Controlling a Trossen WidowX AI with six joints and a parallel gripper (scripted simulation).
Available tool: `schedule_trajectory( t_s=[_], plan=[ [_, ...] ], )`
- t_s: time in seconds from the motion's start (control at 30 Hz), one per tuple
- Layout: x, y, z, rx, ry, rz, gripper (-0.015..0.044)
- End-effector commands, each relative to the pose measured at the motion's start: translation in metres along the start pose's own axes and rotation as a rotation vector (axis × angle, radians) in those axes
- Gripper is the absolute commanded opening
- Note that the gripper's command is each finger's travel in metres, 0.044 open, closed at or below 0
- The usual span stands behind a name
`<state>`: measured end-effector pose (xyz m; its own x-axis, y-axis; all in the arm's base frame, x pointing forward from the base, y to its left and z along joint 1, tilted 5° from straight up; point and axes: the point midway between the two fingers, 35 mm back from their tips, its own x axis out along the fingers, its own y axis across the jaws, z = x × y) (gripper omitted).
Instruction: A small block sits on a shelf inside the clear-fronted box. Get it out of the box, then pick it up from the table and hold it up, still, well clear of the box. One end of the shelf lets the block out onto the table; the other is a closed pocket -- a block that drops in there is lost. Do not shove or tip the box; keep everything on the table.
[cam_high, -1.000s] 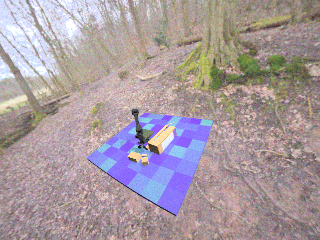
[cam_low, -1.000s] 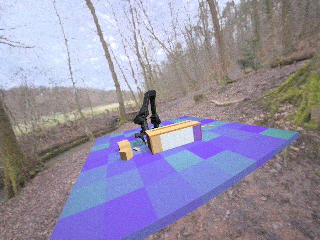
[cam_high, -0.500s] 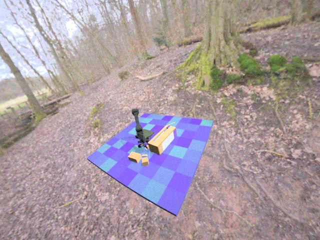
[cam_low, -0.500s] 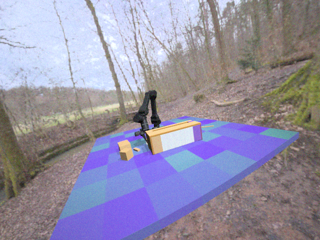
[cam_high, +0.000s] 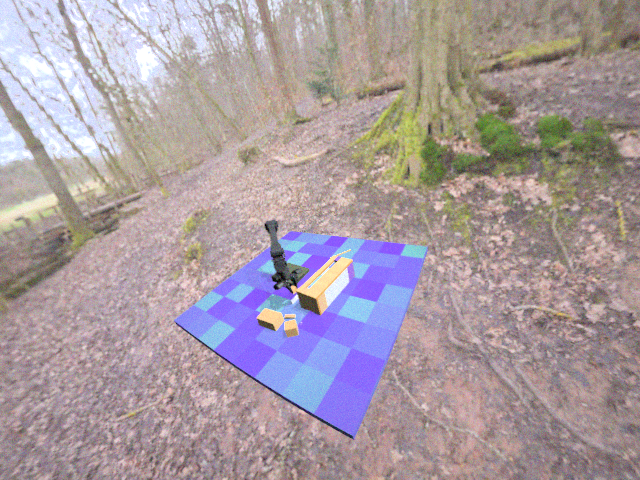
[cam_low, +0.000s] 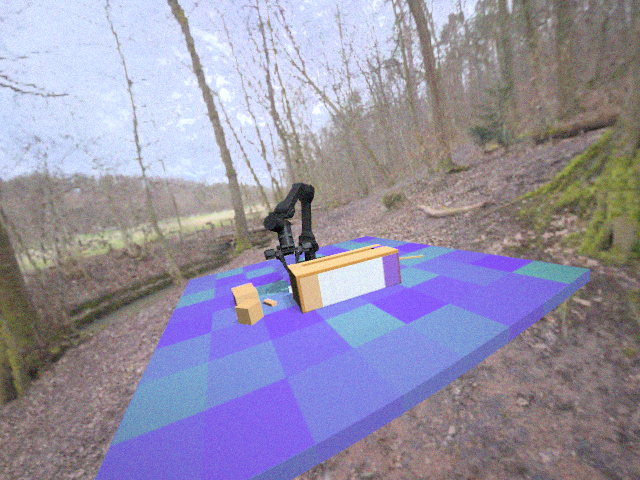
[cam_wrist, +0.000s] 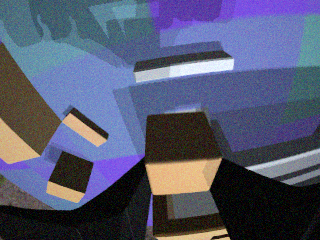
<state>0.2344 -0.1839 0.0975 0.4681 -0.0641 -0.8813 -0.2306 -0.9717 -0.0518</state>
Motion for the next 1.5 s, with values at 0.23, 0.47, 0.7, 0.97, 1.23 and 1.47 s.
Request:
schedule_trajectory(
  t_s=[0.23,0.47,0.7,0.97,1.23,1.47],
  plan=[
    [-0.048,-0.014,-0.006,0.173,0.037,0.092,0.0],
    [-0.079,-0.025,-0.003,0.297,0.072,0.146,0.0],
    [-0.086,-0.027,-0.002,0.323,0.081,0.156,0.0],
    [-0.086,-0.027,-0.002,0.323,0.081,0.156,0.0],
    [-0.086,-0.027,-0.002,0.323,0.081,0.156,0.0],
    [-0.086,-0.027,-0.002,0.323,0.081,0.156,0.0]
  ],
)
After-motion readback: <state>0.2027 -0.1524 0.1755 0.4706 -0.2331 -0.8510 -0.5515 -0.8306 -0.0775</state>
